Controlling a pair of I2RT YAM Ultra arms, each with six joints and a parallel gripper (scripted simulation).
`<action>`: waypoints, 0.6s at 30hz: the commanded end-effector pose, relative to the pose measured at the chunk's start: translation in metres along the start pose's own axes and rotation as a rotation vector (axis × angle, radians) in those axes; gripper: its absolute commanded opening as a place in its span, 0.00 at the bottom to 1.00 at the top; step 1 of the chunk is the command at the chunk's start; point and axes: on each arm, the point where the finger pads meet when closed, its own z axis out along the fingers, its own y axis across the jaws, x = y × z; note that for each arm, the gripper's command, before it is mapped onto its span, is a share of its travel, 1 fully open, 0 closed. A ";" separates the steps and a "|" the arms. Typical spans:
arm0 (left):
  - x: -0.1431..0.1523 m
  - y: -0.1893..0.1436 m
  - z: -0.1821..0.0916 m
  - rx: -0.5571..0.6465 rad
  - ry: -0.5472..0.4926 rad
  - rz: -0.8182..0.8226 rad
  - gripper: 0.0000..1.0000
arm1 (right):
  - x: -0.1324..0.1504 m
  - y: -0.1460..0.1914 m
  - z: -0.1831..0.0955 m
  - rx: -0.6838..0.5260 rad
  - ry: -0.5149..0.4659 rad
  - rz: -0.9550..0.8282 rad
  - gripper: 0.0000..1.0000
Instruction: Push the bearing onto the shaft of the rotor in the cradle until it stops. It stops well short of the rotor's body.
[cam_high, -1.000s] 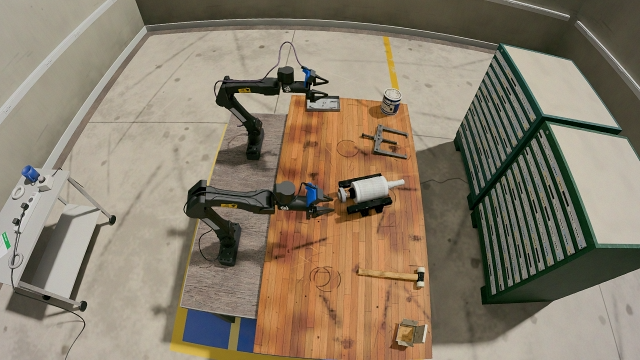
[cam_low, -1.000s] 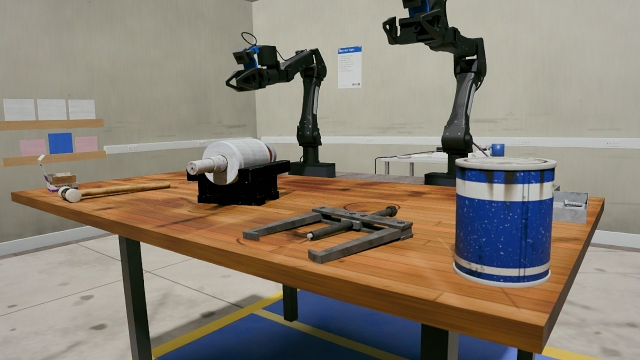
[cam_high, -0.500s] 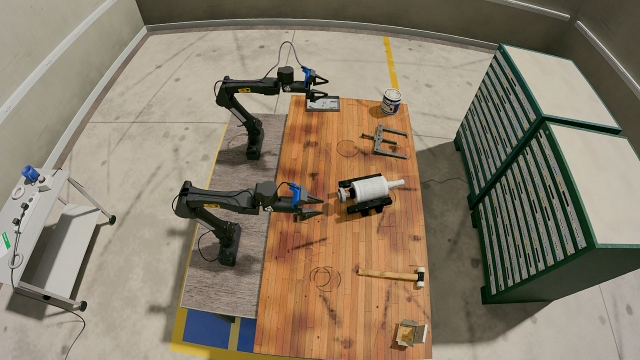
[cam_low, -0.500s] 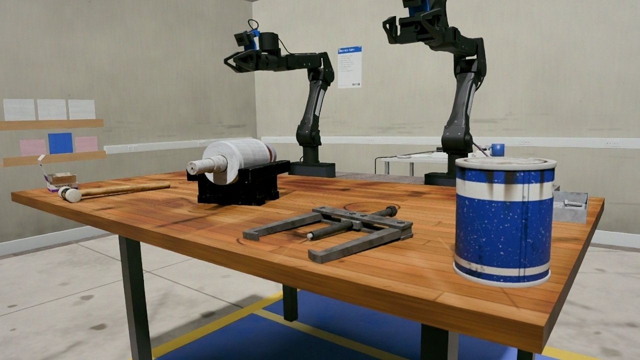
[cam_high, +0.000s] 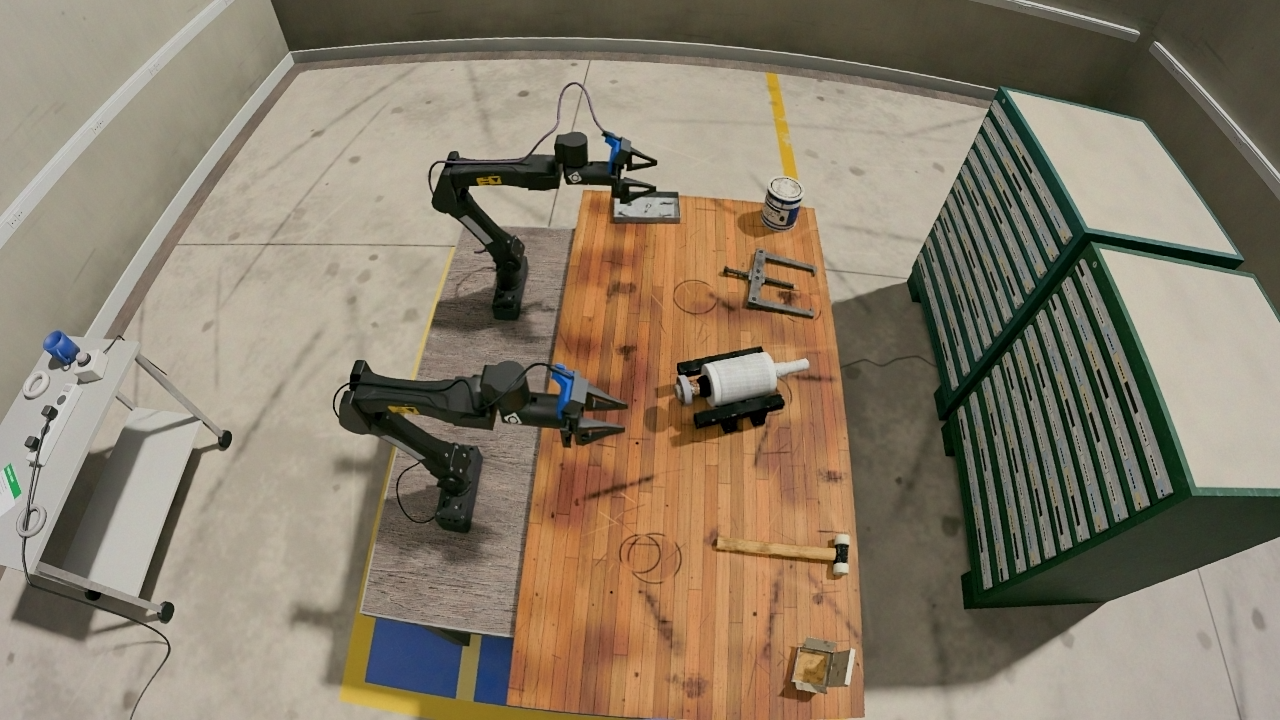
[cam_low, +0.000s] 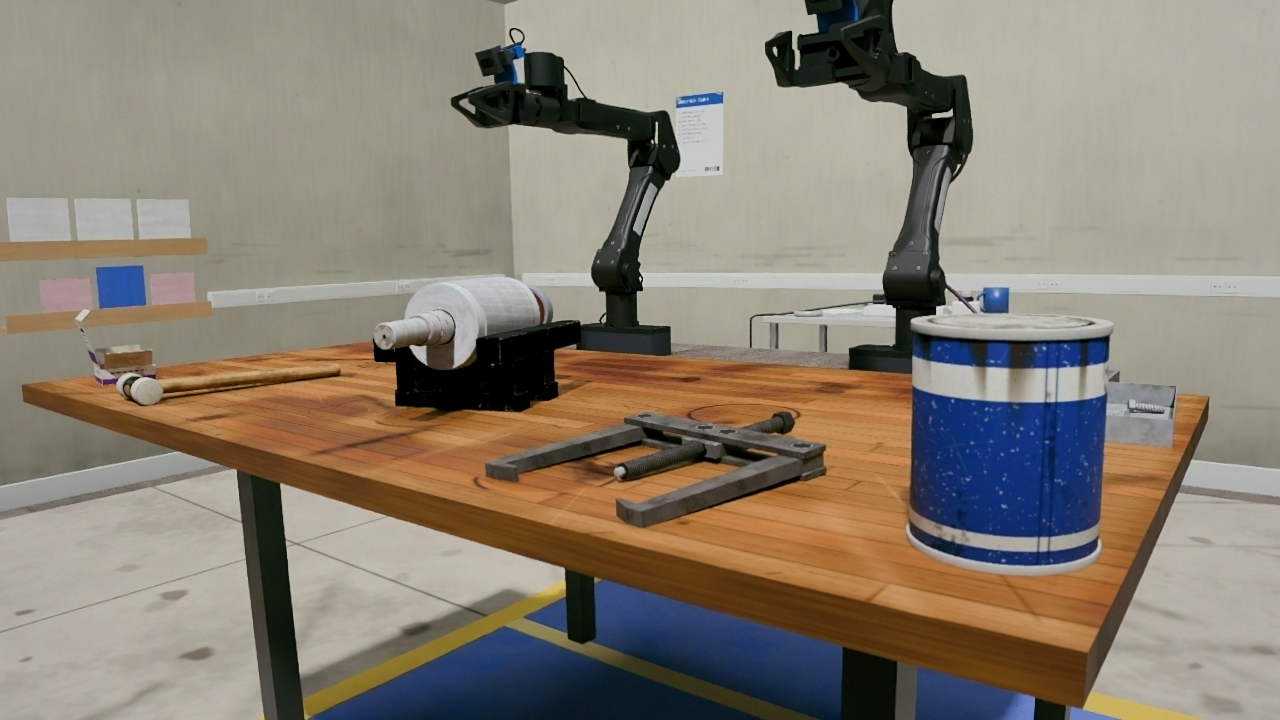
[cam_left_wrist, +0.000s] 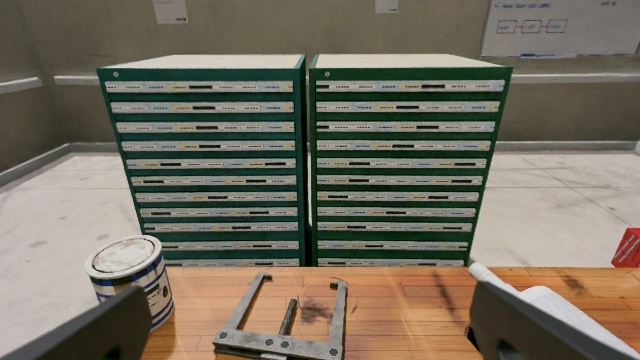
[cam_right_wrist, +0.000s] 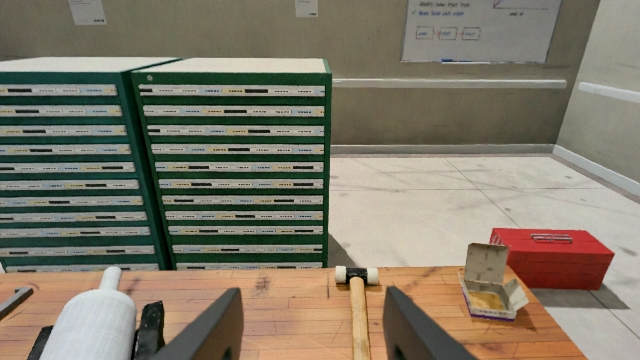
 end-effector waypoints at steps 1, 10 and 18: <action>-0.017 -0.001 -0.002 0.003 -0.032 -0.008 1.00 | -0.015 0.010 -0.003 -0.032 -0.043 0.004 0.44; 0.010 -0.002 0.000 0.003 0.022 -0.008 1.00 | -0.004 0.009 0.003 -0.016 -0.024 0.001 0.44; -0.004 -0.002 -0.003 0.004 -0.008 -0.008 1.00 | -0.028 0.009 -0.007 -0.016 -0.071 0.000 0.44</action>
